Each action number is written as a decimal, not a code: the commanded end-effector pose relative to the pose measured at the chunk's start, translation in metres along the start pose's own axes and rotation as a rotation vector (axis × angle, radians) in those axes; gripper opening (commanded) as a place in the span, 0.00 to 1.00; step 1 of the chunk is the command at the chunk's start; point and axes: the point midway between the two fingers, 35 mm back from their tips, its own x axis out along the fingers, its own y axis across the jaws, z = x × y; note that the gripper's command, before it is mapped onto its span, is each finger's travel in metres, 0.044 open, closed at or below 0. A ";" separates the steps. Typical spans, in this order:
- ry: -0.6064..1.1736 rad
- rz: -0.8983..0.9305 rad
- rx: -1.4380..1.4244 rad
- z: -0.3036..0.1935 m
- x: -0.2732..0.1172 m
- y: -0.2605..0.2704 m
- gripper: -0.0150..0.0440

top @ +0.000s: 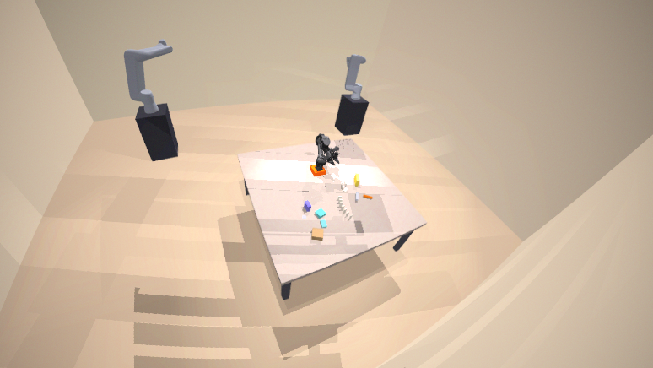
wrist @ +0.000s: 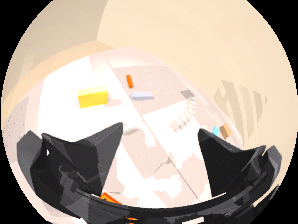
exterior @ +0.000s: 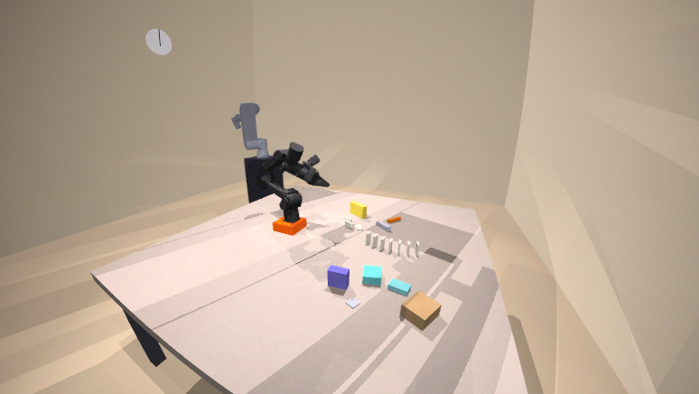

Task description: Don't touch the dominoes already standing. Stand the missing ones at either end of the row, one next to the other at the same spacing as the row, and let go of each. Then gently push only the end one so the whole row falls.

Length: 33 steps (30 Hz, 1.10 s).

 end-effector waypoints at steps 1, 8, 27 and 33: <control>0.004 0.004 0.004 0.000 0.000 0.000 0.89; 0.164 0.141 0.149 0.013 0.014 -0.009 0.58; 0.761 0.333 0.277 0.022 0.126 0.019 0.25; 0.948 0.304 0.222 0.013 0.171 0.047 0.25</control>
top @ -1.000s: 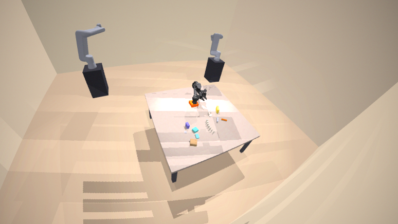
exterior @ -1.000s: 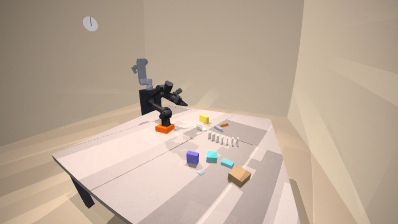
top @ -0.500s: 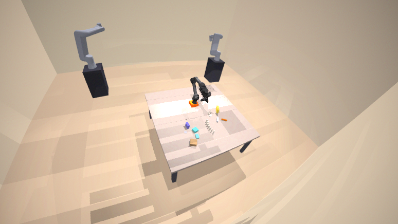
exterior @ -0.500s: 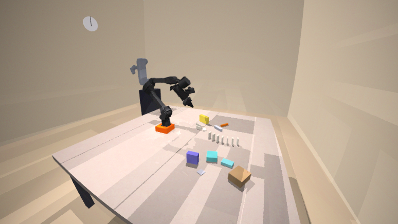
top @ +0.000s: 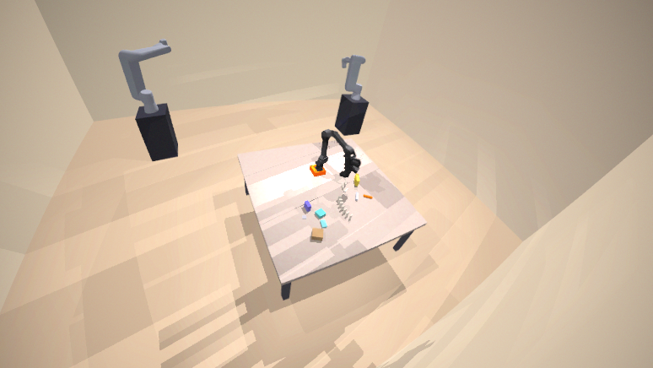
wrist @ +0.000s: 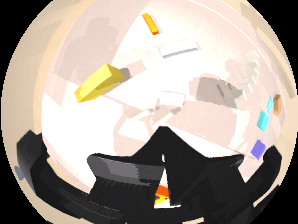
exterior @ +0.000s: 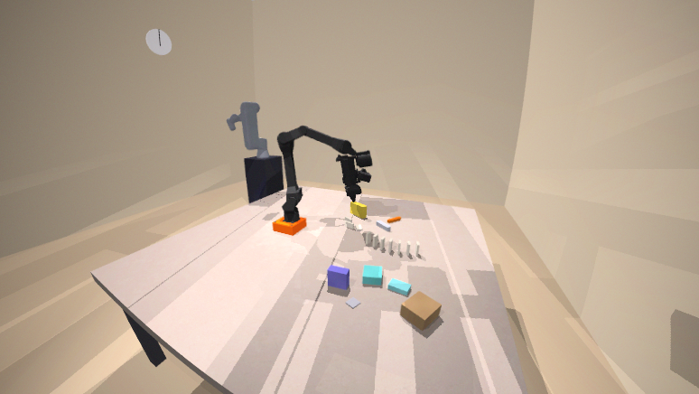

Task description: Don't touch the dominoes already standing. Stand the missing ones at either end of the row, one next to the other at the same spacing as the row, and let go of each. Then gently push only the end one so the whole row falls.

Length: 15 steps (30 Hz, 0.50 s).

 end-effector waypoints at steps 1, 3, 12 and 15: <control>0.115 -0.052 -0.005 0.016 0.031 0.012 0.25; 0.162 -0.079 -0.011 0.022 0.045 0.018 0.25; 0.178 -0.089 -0.014 0.024 0.051 0.020 0.25; 0.178 -0.089 -0.014 0.024 0.051 0.020 0.25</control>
